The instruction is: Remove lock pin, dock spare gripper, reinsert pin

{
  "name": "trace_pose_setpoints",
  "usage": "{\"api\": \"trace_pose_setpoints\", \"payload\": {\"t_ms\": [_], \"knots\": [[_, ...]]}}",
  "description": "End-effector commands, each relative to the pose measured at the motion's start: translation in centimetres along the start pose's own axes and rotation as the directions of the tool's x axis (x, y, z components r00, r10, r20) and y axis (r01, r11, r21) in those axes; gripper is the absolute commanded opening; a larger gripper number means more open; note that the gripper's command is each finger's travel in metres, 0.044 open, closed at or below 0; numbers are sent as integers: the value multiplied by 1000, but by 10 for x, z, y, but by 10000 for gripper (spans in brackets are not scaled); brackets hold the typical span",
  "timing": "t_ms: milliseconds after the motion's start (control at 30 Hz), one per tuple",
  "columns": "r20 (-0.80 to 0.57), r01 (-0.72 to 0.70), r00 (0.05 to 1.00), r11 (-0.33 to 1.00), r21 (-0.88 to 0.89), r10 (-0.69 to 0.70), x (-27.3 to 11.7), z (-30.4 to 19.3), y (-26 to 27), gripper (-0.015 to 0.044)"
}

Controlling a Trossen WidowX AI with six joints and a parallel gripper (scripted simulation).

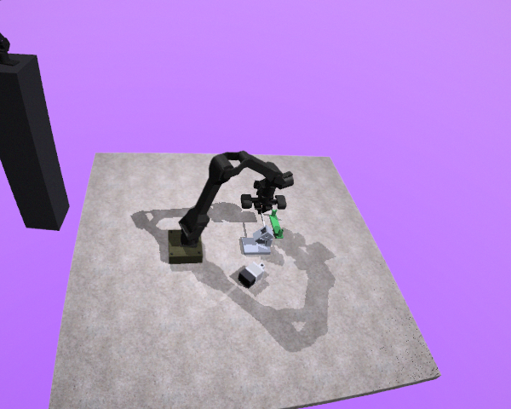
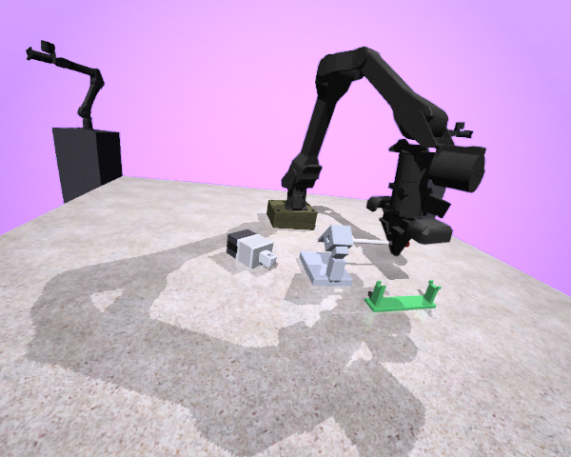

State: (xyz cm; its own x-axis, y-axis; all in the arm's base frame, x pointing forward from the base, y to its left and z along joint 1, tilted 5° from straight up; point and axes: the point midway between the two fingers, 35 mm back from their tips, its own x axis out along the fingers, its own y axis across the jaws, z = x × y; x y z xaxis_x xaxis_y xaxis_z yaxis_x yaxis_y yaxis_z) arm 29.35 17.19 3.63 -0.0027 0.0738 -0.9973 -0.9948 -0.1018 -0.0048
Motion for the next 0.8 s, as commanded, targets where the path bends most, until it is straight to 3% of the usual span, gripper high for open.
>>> {"api": "trace_pose_setpoints", "payload": {"t_ms": [0,767], "knots": [[-2,2,1000,1000,1,-2,-1,3,-1,0],[-6,-10,1000,1000,3,10,-3,23,-1,0]]}}
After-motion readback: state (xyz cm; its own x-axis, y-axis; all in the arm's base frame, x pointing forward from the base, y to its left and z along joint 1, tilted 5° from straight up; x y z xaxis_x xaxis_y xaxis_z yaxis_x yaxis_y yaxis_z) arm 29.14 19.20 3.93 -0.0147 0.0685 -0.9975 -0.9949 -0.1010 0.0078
